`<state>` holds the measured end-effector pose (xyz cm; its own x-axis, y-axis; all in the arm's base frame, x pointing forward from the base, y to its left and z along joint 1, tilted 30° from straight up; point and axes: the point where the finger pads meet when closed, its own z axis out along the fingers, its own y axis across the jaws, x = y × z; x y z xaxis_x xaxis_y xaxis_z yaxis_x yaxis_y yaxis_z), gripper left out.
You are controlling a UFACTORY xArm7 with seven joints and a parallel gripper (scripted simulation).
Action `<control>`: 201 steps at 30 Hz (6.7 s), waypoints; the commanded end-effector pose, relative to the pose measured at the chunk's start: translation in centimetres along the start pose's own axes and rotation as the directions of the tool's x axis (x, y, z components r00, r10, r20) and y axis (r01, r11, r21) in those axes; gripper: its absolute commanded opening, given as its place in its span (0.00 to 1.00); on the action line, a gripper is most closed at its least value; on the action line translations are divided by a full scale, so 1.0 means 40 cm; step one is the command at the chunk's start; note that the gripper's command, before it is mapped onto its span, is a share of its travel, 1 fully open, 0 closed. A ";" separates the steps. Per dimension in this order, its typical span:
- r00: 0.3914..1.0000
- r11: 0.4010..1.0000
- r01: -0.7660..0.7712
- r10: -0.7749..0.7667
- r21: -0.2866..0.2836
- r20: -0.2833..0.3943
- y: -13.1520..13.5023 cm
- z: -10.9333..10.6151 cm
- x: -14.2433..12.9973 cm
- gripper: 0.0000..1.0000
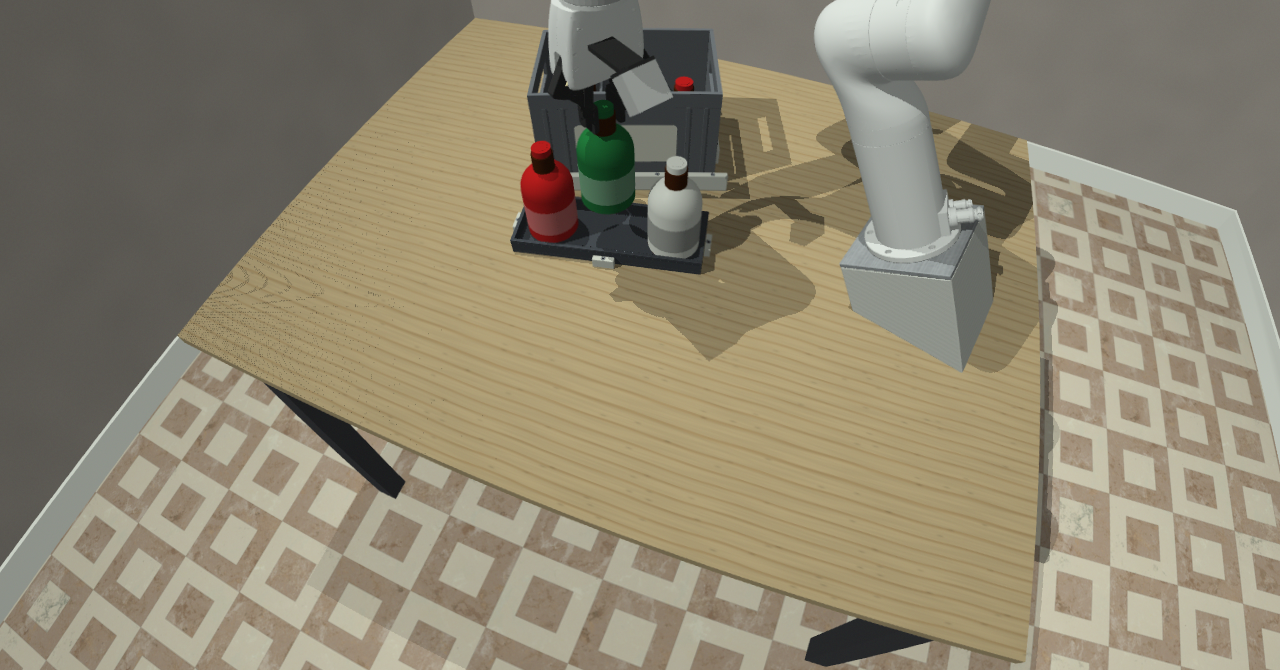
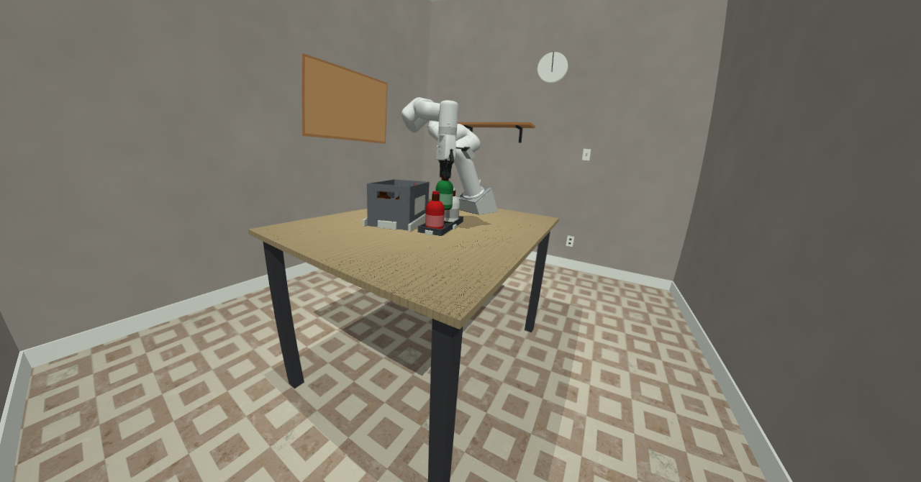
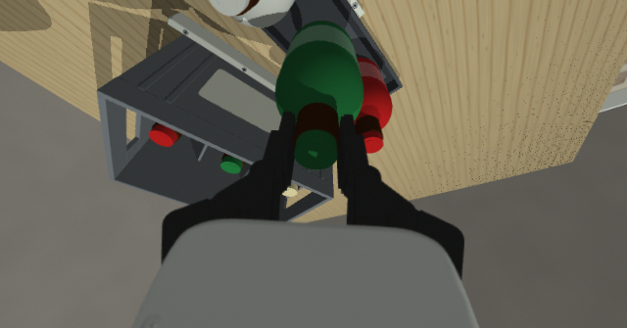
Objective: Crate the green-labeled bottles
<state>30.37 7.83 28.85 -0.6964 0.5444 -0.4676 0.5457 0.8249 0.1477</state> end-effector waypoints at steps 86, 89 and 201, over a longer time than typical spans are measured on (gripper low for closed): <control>1.000 1.000 -0.001 0.001 -0.003 0.002 0.002 -0.113 -0.001 0.00; 1.000 1.000 -0.001 0.001 -0.003 0.002 0.002 -0.115 -0.001 0.00; 1.000 1.000 -0.001 0.001 -0.003 0.002 0.001 -0.238 -0.001 0.00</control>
<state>26.12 9.20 36.76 -0.6962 0.5444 -0.4679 0.5459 0.8248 0.1473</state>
